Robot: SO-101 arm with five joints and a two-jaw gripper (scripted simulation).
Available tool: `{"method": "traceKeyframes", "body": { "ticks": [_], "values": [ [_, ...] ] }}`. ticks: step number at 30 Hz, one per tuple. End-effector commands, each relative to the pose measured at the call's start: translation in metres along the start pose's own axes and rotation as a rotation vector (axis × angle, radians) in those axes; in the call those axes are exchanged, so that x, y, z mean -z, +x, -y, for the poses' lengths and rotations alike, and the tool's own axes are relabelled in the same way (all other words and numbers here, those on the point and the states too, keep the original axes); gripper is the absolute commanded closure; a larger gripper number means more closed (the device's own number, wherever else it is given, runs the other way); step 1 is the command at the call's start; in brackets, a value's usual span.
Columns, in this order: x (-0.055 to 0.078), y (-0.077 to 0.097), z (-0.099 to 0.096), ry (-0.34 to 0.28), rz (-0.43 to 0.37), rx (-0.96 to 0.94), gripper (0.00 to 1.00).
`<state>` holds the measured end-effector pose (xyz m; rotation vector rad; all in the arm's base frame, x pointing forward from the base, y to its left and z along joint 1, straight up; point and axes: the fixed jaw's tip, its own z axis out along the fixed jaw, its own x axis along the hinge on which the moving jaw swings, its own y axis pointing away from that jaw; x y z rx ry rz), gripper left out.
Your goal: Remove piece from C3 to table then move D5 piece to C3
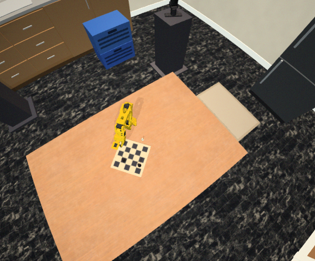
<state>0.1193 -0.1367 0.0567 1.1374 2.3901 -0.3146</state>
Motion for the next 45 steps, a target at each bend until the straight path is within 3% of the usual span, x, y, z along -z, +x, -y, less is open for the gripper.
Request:
{"method": "traceKeyframes", "body": {
  "ticks": [1,8,27,37,45],
  "values": [
    [0.012,-0.007,0.002,0.004,0.013,0.001,1.0],
    [0.024,-0.014,0.002,0.004,0.013,0.001,1.0],
    [0.027,-0.019,-0.004,-0.013,0.013,0.029,1.0],
    [0.013,-0.047,-0.072,-0.166,0.019,0.282,1.0],
    [0.012,-0.05,-0.078,-0.177,0.02,0.299,1.0]
  ]
}}
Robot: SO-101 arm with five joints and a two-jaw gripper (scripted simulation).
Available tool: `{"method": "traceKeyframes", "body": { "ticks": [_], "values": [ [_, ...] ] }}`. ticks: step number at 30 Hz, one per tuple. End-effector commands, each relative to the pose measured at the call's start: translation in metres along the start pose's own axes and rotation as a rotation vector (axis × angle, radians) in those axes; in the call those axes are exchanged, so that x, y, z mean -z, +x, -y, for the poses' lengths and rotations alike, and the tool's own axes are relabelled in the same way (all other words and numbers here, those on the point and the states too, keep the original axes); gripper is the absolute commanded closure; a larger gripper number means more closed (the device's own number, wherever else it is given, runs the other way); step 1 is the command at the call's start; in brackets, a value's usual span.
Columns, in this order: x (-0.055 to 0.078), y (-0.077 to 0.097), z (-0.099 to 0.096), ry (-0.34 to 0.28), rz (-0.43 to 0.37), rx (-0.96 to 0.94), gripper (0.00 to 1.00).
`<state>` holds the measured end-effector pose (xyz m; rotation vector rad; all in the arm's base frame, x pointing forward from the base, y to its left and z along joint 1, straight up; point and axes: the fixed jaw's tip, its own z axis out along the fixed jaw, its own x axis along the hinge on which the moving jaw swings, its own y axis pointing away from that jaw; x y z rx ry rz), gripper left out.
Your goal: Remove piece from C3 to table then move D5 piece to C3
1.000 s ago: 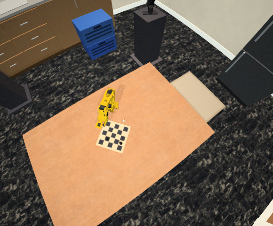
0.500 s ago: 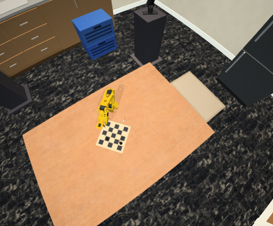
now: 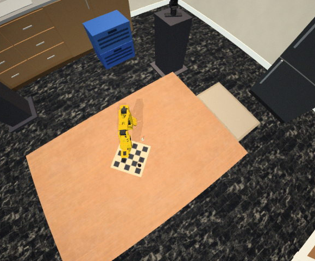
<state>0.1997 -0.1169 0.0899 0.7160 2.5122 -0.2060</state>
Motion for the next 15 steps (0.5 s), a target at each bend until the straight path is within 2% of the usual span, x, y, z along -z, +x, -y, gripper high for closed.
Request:
{"method": "traceKeyframes", "body": {
  "ticks": [1,15],
  "values": [
    [0.0,-0.0032,-0.0023,-0.006,0.005,0.014,1.0],
    [-0.0023,-0.0066,-0.0051,-0.012,0.005,0.023,1.0]
  ]
}}
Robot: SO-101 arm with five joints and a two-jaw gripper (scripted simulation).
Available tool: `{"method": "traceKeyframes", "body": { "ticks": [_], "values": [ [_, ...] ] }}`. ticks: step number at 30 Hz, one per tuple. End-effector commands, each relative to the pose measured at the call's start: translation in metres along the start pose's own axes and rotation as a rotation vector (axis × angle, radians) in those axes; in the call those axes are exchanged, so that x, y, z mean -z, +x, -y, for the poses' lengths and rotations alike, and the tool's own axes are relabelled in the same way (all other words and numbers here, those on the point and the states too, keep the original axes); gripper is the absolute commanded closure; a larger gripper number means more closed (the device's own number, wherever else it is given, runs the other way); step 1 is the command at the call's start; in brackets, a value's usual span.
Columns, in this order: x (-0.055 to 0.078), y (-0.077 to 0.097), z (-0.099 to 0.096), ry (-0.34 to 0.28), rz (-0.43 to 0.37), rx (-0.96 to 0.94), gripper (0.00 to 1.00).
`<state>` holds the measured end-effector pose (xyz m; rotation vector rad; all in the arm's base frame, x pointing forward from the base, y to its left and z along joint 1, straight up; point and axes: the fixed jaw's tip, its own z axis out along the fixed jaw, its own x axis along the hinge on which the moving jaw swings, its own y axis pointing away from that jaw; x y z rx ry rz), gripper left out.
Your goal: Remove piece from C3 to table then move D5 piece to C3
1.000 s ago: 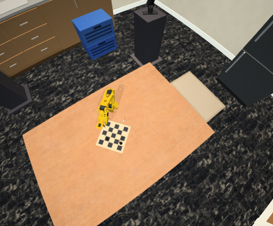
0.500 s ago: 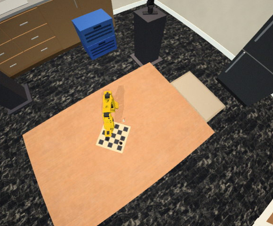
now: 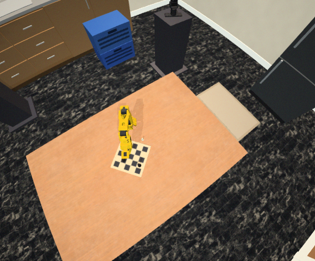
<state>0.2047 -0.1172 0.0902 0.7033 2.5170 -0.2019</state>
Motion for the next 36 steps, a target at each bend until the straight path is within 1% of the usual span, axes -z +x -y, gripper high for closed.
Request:
{"method": "traceKeyframes", "body": {
  "ticks": [1,10,18,24,33,36],
  "values": [
    [0.0,-0.003,-0.003,-0.006,0.007,0.015,1.0],
    [-0.001,-0.002,-0.003,-0.007,0.007,0.015,1.0],
    [-0.003,-0.001,-0.003,-0.007,0.007,0.015,1.0],
    [-0.01,0.003,-0.003,-0.007,0.007,0.015,1.0],
    [-0.025,0.012,-0.003,-0.007,0.007,0.015,1.0],
    [-0.027,0.013,-0.003,-0.007,0.007,0.015,1.0]
  ]
}}
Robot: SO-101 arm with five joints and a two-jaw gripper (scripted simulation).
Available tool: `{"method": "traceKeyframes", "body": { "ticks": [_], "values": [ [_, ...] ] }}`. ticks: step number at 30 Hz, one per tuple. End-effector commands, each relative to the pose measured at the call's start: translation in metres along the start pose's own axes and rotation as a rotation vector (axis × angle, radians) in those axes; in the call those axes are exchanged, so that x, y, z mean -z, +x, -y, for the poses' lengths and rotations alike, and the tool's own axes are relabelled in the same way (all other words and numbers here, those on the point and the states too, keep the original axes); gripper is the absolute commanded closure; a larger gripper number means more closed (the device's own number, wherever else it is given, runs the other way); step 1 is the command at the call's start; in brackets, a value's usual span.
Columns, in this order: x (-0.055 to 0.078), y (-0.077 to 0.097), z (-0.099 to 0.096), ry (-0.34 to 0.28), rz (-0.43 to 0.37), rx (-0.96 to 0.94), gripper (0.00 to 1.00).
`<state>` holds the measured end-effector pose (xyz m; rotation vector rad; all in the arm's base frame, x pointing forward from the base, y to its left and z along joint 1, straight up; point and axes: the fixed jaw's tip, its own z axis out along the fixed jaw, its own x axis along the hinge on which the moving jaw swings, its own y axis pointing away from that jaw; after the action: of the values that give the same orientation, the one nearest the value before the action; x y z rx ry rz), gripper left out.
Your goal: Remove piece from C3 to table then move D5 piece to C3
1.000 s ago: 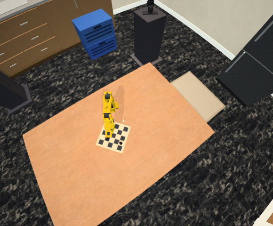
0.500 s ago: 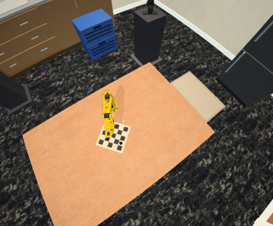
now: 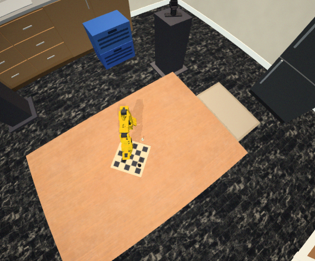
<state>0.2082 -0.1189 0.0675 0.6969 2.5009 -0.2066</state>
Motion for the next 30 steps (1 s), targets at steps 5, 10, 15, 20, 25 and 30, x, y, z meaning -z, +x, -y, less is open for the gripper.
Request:
{"method": "traceKeyframes", "body": {
  "ticks": [5,10,15,20,25,30],
  "values": [
    [-0.014,0.01,-0.002,-0.006,-0.011,0.013,1.0],
    [-0.022,0.014,-0.002,-0.006,-0.011,0.013,1.0],
    [-0.027,0.017,-0.003,-0.006,-0.011,0.013,1.0],
    [-0.03,0.019,-0.003,-0.006,-0.011,0.013,1.0],
    [-0.032,0.02,-0.003,-0.006,-0.011,0.013,1.0],
    [-0.032,0.02,-0.003,-0.006,-0.011,0.013,1.0]
  ]
}}
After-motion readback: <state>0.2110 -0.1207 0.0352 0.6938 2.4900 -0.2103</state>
